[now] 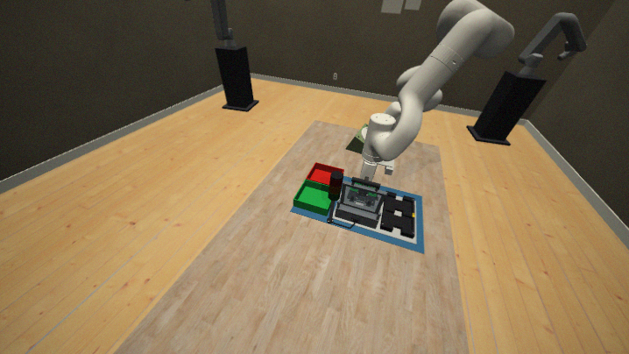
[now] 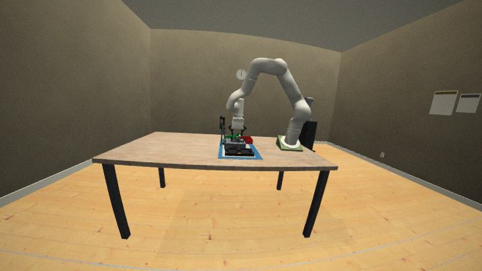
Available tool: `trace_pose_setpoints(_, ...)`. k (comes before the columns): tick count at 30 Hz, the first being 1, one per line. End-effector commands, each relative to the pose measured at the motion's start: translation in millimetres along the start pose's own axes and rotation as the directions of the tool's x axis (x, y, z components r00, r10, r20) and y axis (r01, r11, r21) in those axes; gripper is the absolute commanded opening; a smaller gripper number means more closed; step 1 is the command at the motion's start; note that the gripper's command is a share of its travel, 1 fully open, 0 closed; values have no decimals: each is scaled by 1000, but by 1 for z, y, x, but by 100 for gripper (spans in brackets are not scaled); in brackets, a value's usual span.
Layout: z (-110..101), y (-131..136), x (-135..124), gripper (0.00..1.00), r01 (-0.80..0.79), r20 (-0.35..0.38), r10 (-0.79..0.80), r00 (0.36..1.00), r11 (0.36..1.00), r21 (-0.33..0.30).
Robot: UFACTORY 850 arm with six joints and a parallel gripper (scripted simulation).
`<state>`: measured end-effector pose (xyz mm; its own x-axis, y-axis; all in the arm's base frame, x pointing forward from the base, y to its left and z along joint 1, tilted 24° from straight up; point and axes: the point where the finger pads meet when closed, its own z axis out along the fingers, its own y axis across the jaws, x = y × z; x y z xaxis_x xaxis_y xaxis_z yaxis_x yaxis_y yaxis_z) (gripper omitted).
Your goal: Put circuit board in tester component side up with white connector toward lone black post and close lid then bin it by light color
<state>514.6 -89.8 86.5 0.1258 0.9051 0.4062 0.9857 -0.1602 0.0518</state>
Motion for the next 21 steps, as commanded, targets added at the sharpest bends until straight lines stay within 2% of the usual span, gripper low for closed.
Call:
trace_pose_setpoints(1,9,1,0,79,0,0,0,1000,1000,-2)
trace_pose_setpoints(8,20,1,0,79,0,0,0,1000,1000,-2)
trace_pose_setpoints(21,26,1,0,79,0,0,0,1000,1000,-2)
